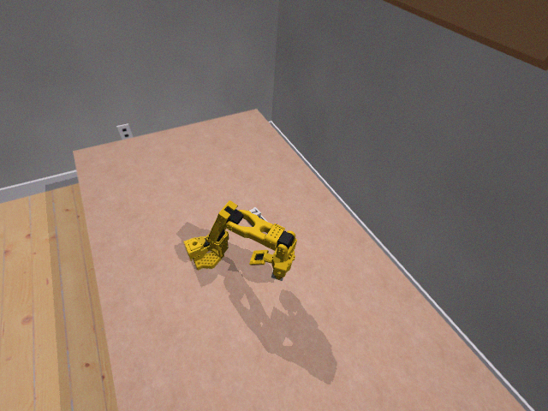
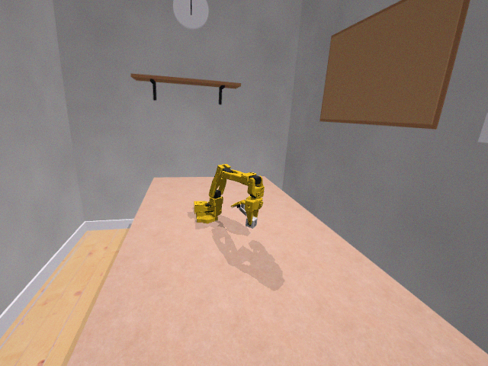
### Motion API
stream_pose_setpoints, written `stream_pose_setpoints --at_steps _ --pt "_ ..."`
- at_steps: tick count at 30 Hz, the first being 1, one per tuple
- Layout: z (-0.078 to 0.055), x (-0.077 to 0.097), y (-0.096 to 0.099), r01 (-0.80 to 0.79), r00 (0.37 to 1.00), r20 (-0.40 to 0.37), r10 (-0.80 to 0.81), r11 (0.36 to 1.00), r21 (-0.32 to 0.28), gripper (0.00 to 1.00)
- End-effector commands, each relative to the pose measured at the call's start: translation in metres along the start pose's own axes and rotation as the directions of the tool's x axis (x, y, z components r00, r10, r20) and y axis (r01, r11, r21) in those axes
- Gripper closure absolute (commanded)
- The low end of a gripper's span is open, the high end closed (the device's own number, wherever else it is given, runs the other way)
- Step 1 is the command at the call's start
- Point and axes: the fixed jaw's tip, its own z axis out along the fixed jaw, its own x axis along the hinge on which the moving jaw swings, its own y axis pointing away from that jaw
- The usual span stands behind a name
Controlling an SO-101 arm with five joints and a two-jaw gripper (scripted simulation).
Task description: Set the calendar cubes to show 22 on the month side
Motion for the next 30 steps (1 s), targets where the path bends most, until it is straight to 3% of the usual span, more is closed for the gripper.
stream_pose_setpoints --at_steps 1,16,30 --pt "-0.0155 0.0062 0.0030 -0.049 0.996 -0.079 0.048 0.999 -0.012 1.00" --pt "-0.0154 0.0046 0.0029 -0.251 0.965 -0.080 0.251 0.968 0.004 1.00" --pt "-0.0152 0.0023 0.0019 -0.538 0.839 -0.075 0.539 0.842 0.029 1.00"
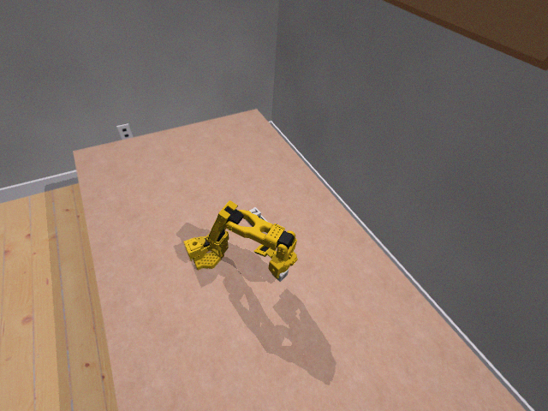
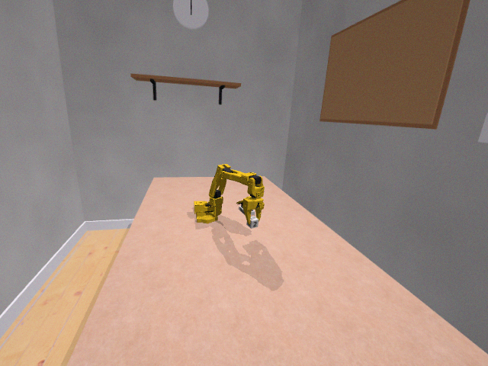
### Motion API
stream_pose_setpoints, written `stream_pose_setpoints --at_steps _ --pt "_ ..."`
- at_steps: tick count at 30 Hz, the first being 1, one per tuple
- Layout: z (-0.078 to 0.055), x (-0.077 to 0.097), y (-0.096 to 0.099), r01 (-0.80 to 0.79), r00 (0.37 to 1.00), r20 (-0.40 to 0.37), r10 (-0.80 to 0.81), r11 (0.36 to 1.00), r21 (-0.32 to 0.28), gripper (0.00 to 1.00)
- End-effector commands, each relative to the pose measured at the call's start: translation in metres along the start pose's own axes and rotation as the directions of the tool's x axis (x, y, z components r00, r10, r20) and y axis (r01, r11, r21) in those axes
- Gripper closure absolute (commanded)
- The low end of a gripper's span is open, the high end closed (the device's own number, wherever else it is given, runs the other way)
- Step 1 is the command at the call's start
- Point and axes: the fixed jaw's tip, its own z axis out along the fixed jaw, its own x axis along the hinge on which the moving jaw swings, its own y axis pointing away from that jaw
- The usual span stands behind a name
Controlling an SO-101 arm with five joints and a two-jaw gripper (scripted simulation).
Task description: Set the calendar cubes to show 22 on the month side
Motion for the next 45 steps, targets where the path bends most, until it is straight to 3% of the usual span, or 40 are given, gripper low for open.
stream_pose_setpoints --at_steps 1,7,13,15,19,30,32,45 --pt "-0.0152 0.0063 -0.0004 -0.111 0.991 -0.074 0.113 0.993 0.031 1.00" --pt "-0.0151 0.0048 -0.0007 -0.307 0.948 -0.066 0.310 0.951 0.046 1.00" --pt "-0.0150 0.0032 -0.0014 -0.509 0.858 -0.054 0.512 0.859 0.059 1.00" --pt "-0.0150 0.0032 -0.0014 -0.509 0.858 -0.054 0.512 0.859 0.059 1.00" --pt "-0.0149 0.0021 -0.0021 -0.636 0.767 -0.044 0.640 0.768 0.067 1.00" --pt "-0.0148 -0.0001 -0.0048 -0.908 0.412 -0.011 0.911 0.412 0.080 1.00" --pt "-0.0148 -0.0001 -0.0048 -0.908 0.412 -0.011 0.911 0.412 0.080 1.00" --pt "-0.0148 -0.0009 -0.0089 -0.991 -0.105 0.031 0.994 -0.107 0.074 1.00"
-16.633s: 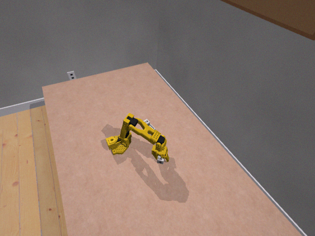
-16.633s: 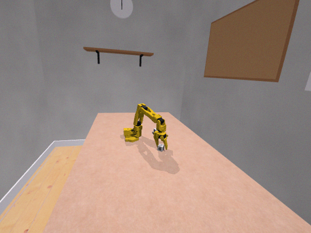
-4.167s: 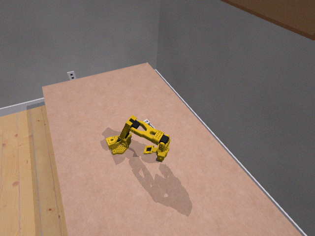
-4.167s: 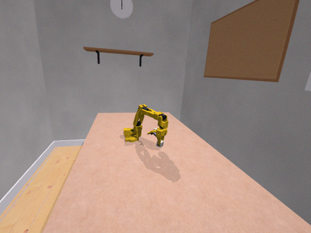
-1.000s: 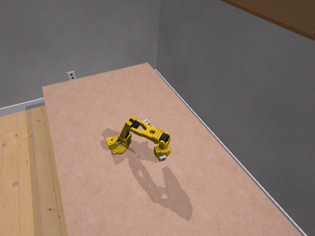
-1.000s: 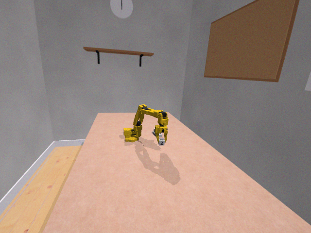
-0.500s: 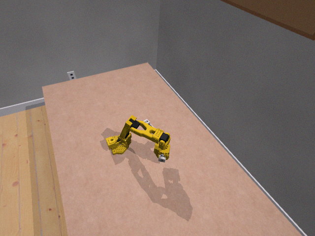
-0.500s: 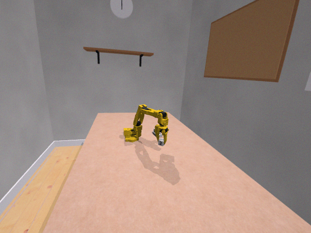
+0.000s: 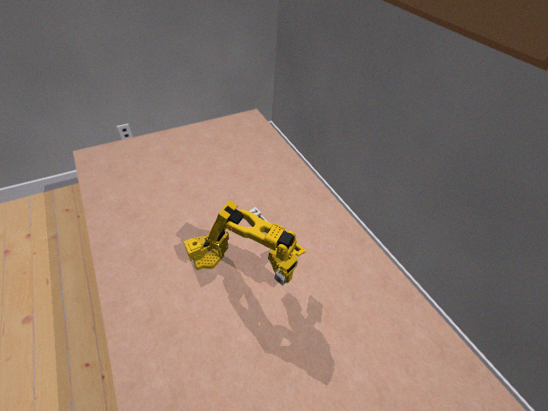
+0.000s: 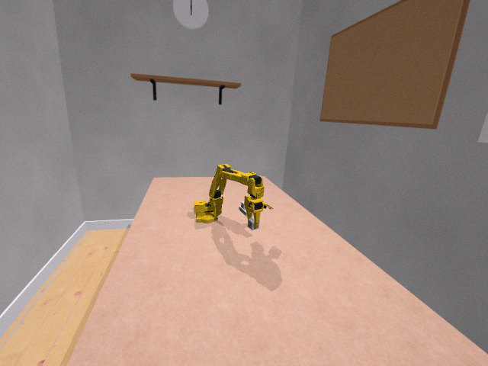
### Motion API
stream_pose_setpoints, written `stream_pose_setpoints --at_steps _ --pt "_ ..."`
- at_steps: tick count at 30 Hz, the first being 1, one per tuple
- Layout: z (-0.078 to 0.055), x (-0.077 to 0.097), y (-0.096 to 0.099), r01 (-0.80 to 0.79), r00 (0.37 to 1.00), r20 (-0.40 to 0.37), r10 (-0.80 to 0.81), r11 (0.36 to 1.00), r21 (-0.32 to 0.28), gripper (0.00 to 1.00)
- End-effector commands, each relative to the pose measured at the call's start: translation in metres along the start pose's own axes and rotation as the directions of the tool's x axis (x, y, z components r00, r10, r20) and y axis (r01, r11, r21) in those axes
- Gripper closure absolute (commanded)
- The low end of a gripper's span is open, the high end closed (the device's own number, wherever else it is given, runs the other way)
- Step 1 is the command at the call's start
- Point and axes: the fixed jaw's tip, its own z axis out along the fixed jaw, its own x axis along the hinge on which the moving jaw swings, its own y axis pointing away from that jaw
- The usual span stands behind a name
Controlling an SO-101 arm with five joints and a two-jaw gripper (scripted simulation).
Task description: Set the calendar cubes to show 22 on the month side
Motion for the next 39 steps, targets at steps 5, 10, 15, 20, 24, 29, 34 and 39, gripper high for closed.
stream_pose_setpoints --at_steps 5,10,15,20,24,29,34,39 --pt "-0.0149 -0.0022 -0.0075 -0.249 0.968 0.039 0.246 0.966 0.070 1.00" --pt "-0.0149 -0.0035 -0.0079 -0.422 0.907 0.052 0.419 0.905 0.062 1.00" --pt "-0.0150 -0.0047 -0.0085 -0.568 0.822 0.061 0.566 0.821 0.052 1.00" --pt "-0.0151 -0.0055 -0.0091 -0.666 0.746 0.067 0.662 0.745 0.044 1.00" --pt "-0.0151 -0.0060 -0.0096 -0.726 0.687 0.071 0.723 0.686 0.038 1.00" --pt "-0.0152 -0.0067 -0.0103 -0.807 0.591 0.075 0.803 0.590 0.029 1.00" --pt "-0.0152 -0.0071 -0.0110 -0.864 0.503 0.078 0.861 0.503 0.021 1.00" --pt "-0.0153 -0.0074 -0.0113 -0.889 0.457 0.079 0.886 0.457 0.017 1.00"
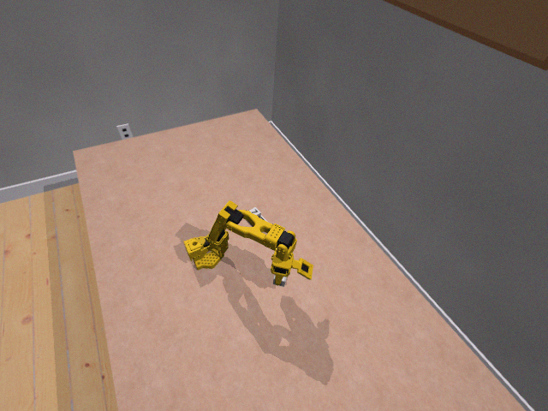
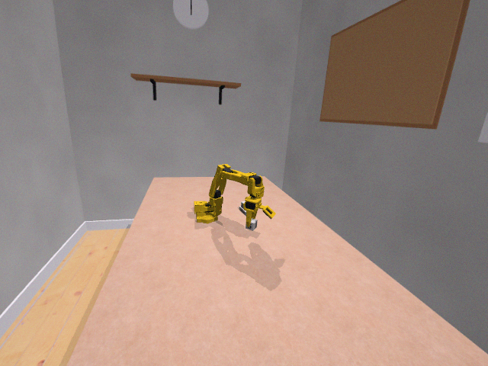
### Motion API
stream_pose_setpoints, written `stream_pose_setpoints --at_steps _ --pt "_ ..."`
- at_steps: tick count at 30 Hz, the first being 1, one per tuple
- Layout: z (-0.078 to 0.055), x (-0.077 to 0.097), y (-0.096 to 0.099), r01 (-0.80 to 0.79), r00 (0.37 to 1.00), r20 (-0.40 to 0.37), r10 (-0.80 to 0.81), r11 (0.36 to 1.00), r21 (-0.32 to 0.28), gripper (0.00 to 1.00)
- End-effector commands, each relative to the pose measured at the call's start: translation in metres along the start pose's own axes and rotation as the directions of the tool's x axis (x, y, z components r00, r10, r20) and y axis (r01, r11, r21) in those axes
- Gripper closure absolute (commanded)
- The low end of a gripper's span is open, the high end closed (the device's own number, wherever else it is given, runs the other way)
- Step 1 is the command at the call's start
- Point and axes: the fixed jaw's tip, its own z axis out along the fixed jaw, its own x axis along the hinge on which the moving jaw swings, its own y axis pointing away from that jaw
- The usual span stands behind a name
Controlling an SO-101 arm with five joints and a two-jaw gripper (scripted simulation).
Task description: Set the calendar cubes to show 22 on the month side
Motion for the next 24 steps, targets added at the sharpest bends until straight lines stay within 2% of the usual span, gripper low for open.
stream_pose_setpoints --at_steps 1,12,24 --pt "-0.0153 -0.0069 -0.0034 -0.062 0.995 0.079 0.061 0.998 0.016 1.00" --pt "-0.0154 -0.0079 -0.0035 -0.181 0.980 0.081 0.180 0.983 0.007 1.00" --pt "-0.0154 -0.0082 -0.0035 -0.218 0.973 0.081 0.217 0.976 0.004 1.00"
